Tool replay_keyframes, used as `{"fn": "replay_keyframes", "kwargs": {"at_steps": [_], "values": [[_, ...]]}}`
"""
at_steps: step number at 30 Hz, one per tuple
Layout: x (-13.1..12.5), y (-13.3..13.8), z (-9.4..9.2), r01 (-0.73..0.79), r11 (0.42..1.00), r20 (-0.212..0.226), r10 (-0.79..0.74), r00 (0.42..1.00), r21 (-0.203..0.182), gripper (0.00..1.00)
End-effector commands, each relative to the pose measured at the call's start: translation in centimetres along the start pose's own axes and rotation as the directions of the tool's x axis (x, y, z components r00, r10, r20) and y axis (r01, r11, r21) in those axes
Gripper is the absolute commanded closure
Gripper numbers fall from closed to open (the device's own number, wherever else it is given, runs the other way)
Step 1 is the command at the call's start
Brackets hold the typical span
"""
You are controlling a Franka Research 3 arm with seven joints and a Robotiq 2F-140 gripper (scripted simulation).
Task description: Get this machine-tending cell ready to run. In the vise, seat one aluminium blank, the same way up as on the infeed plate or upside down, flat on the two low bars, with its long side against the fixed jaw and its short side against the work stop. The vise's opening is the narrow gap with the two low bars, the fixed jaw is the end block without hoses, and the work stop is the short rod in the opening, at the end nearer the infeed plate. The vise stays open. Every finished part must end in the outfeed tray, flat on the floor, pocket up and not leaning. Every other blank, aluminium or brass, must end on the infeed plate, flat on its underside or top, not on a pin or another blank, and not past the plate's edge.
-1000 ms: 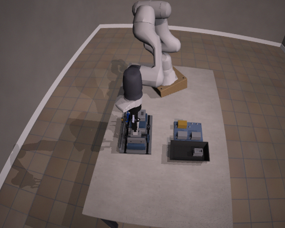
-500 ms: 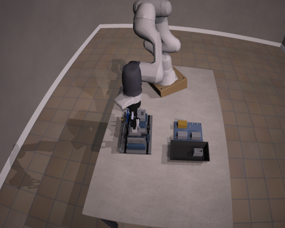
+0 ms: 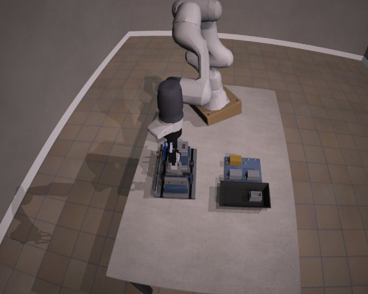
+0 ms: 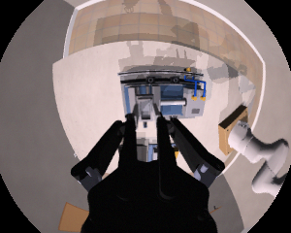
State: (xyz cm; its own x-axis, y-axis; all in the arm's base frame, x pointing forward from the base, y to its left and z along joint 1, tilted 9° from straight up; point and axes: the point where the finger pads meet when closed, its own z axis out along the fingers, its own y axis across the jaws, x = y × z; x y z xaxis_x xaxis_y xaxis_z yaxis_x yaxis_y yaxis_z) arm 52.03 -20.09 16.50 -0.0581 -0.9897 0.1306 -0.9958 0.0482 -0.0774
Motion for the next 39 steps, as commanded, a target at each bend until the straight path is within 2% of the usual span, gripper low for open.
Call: {"fn": "replay_keyframes", "kwargs": {"at_steps": [1, 12, 14, 15, 24, 26, 39], "values": [[-1.1, -0.6, -0.2, 0.005, 1.000, 0.001, -0.005, 1.000, 0.001, 1.00], [-13.3, -5.3, -0.1, -0.018, 1.000, -0.005, 0.018, 1.000, -0.003, 1.00], [-13.3, -5.3, -0.1, -0.018, 1.000, -0.005, 0.018, 1.000, -0.003, 1.00], [-16.2, -5.9, -0.1, -0.024, 1.000, -0.005, 0.024, 1.000, -0.003, 1.00], [-26.5, -7.1, -0.3, -0.048, 0.999, 0.001, 0.048, 0.999, 0.001, 1.00], [-27.2, -7.1, -0.3, -0.050, 0.999, 0.002, 0.050, 0.999, 0.002, 1.00], [-27.2, -7.1, -0.3, -0.050, 0.999, 0.002, 0.050, 0.999, 0.002, 1.00]]}}
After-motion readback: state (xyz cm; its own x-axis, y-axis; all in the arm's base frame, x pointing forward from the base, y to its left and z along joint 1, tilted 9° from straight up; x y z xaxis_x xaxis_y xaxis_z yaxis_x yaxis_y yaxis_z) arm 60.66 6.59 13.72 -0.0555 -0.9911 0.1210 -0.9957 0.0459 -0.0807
